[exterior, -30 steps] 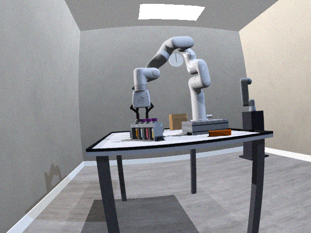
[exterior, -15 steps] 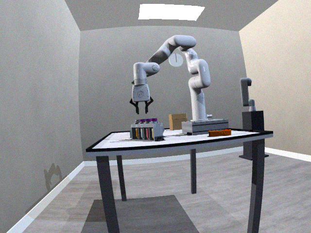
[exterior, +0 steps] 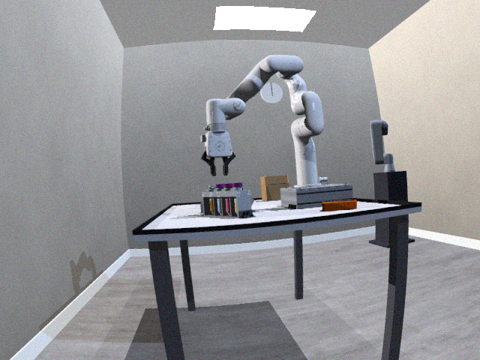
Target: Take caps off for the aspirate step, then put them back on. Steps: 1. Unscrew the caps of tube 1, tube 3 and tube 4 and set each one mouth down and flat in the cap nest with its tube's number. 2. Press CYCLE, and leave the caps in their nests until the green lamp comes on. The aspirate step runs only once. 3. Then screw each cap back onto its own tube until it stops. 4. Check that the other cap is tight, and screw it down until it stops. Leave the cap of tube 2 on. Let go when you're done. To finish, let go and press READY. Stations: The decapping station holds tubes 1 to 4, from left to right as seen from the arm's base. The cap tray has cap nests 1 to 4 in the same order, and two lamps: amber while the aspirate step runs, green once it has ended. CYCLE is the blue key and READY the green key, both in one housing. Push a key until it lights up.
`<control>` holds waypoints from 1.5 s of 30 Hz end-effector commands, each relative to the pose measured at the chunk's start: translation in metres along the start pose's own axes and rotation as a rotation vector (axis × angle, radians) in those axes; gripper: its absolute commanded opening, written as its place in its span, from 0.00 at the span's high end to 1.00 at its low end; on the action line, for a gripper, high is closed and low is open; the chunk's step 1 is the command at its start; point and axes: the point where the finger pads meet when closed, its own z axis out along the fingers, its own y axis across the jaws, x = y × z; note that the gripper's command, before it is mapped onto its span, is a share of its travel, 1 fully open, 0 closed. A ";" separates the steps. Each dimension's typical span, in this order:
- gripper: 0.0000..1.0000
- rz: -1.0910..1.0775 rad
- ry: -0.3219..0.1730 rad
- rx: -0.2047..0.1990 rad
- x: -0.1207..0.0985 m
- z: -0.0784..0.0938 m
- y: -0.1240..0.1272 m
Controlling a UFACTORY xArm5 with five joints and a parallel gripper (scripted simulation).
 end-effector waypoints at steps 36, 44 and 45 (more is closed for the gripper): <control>0.54 -1.013 0.002 0.011 0.173 -0.001 0.060; 0.54 -1.013 0.002 0.011 0.210 0.000 0.073; 0.54 -1.013 0.002 0.011 0.210 0.000 0.073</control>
